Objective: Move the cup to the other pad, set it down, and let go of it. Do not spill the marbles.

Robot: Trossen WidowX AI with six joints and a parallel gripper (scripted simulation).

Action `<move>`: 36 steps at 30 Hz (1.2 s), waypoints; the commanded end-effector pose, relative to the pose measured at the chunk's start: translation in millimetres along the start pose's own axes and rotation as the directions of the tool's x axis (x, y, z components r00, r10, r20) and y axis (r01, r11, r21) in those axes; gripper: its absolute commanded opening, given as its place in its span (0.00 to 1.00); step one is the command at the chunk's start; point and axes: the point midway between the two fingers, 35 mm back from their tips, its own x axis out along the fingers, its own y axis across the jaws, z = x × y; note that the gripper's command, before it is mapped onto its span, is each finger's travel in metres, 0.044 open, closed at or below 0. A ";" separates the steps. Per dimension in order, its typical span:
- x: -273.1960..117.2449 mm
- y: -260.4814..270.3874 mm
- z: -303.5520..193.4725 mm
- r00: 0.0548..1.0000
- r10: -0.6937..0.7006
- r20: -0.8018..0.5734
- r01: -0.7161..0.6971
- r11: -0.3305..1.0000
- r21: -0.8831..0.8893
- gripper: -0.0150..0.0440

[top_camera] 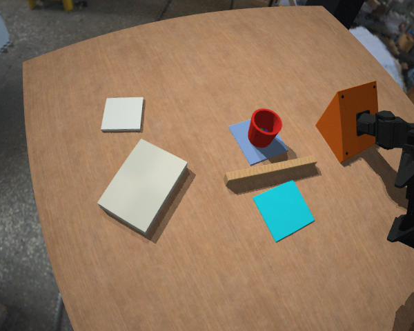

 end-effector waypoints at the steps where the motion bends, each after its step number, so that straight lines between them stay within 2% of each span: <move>1: 1.6 -0.7 -2.5 1.000 0.000 -0.012 0.000 1.000 -0.011 0.89; 5: 27.7 -16.2 -54.8 0.966 -0.009 -0.259 -0.047 0.977 -0.209 0.71; 10: 43.1 -43.6 -136.0 0.807 0.005 -0.591 -0.267 0.896 -0.356 0.50; 14: 31.9 -70.0 -200.5 0.601 0.056 -0.797 -0.462 0.838 -0.290 0.50; 17: 16.0 -82.9 -240.3 0.434 0.135 -0.891 -0.597 0.783 -0.172 0.50; 22: -16.2 -90.8 -290.2 0.171 0.332 -0.928 -0.770 0.632 0.084 0.50; 27: -49.9 -89.6 -321.5 -0.026 0.575 -0.818 -0.850 0.418 0.321 0.50; 30: -63.0 -88.2 -330.0 -0.076 0.685 -0.724 -0.864 0.317 0.391 0.50; 36: -64.0 -90.5 -332.7 -0.079 0.693 -0.717 -0.865 0.310 0.395 0.50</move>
